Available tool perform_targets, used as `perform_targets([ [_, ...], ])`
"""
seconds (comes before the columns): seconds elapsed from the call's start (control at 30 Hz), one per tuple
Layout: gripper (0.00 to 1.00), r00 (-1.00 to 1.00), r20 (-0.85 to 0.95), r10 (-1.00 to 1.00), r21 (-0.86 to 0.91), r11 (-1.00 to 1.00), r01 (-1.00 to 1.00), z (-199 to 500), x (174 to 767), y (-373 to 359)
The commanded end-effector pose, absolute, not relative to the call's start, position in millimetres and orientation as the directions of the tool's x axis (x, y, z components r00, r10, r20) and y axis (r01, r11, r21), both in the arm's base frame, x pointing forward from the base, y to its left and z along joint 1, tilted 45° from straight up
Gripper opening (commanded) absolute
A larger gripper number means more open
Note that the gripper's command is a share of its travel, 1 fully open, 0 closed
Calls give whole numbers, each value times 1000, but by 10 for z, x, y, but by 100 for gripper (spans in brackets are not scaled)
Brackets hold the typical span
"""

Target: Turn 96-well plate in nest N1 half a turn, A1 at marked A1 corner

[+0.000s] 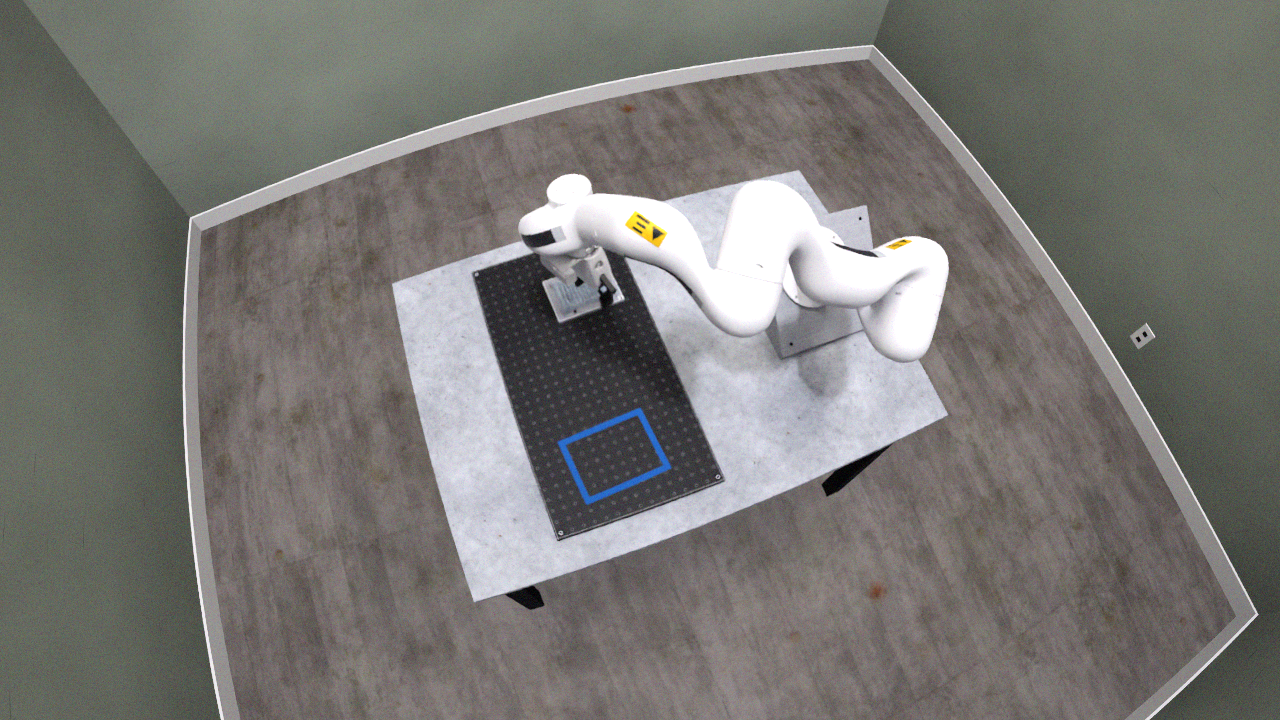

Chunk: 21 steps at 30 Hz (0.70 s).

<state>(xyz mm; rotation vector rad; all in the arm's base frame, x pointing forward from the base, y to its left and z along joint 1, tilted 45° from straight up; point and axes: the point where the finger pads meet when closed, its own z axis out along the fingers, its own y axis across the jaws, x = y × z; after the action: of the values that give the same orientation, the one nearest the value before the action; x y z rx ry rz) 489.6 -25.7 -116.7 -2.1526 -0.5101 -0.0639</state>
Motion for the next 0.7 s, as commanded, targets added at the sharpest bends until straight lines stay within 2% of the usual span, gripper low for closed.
perform_targets([
  [0.0,100,951,159,265,-752,-592,290,-1292,4951,-435],
  [0.5,100,995,37,97,-701,-707,95,-1530,5012,-790],
  [0.67,100,995,37,97,-701,-707,95,-1540,5014,-807],
])
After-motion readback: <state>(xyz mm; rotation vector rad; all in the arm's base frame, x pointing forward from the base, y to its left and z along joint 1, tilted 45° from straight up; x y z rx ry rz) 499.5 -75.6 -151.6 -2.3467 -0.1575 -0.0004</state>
